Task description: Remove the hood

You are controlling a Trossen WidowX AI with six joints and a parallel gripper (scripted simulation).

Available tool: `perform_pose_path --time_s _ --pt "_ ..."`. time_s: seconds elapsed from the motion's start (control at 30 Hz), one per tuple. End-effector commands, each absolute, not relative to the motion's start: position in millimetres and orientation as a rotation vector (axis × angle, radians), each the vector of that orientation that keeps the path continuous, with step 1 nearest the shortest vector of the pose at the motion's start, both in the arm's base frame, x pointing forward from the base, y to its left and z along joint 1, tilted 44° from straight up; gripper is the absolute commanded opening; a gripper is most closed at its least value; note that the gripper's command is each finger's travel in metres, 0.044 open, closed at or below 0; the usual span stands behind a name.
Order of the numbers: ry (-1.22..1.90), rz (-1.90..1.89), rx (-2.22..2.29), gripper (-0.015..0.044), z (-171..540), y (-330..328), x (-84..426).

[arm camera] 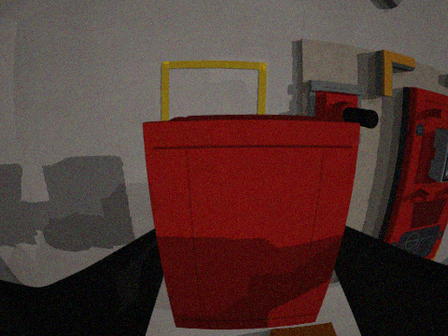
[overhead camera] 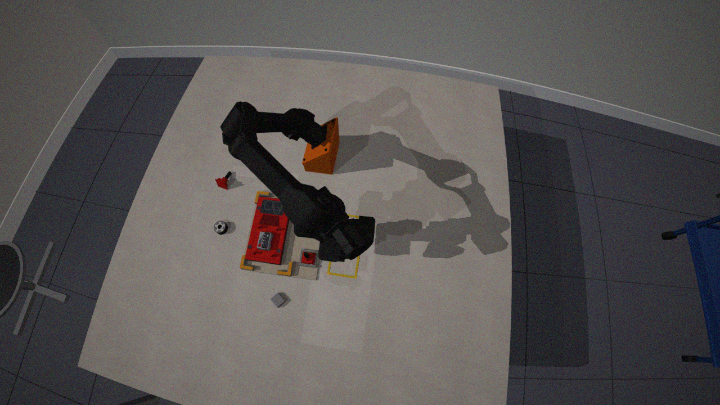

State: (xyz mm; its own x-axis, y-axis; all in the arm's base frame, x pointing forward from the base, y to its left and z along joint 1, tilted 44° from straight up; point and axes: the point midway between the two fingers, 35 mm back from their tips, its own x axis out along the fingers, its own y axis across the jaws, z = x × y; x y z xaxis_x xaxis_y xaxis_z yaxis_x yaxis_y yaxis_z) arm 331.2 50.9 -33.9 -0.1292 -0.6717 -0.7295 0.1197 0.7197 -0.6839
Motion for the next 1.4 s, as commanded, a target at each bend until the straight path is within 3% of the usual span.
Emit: perform_pose_path --time_s 0.0,1.37 --pt "1.557 -0.725 -0.459 0.0 -48.1 68.7 325.7" --pt "1.556 -0.725 -0.459 0.0 -71.1 49.6 323.9"
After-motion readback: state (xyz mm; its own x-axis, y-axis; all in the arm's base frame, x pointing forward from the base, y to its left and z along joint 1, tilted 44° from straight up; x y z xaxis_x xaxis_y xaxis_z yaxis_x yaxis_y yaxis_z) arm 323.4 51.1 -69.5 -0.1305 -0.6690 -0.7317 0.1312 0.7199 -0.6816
